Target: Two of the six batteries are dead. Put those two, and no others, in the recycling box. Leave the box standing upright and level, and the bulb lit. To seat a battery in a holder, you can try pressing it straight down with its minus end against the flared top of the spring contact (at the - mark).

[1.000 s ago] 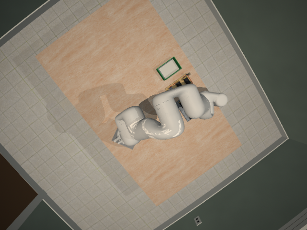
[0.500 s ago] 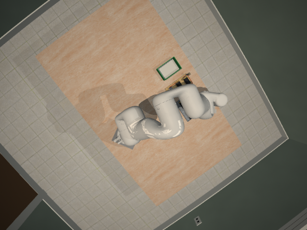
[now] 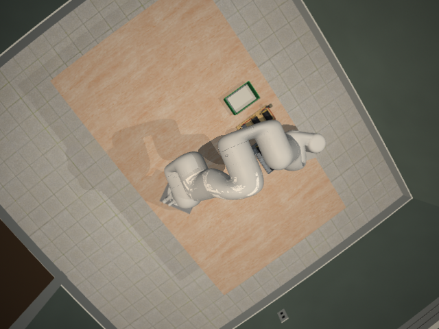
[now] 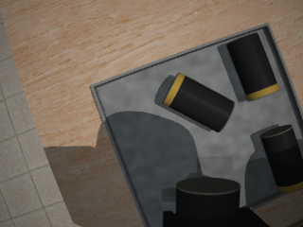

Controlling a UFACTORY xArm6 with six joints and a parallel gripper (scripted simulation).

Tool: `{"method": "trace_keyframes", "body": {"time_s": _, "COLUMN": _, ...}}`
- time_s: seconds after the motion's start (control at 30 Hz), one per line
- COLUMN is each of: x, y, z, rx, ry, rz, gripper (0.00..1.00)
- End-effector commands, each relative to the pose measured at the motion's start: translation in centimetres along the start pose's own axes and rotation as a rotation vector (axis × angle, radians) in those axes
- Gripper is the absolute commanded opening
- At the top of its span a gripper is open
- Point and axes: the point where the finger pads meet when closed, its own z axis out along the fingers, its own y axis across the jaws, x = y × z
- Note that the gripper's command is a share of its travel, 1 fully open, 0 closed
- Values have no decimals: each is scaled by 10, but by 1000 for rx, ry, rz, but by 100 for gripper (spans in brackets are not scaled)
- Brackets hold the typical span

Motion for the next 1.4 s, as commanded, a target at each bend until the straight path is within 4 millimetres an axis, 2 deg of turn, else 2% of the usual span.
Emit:
{"method": "trace_keyframes", "body": {"time_s": 0.0, "x": 0, "y": -2, "z": -2, "rx": 8, "ry": -20, "rz": -130, "gripper": 28}}
{"method": "trace_keyframes", "body": {"time_s": 0.53, "x": 0, "y": -2, "z": -2, "rx": 10, "ry": -19, "rz": -338, "gripper": 28}}
{"method": "trace_keyframes", "body": {"time_s": 1.37, "x": -3, "y": 3, "z": -2, "rx": 11, "ry": -19, "rz": -365, "gripper": 28}}
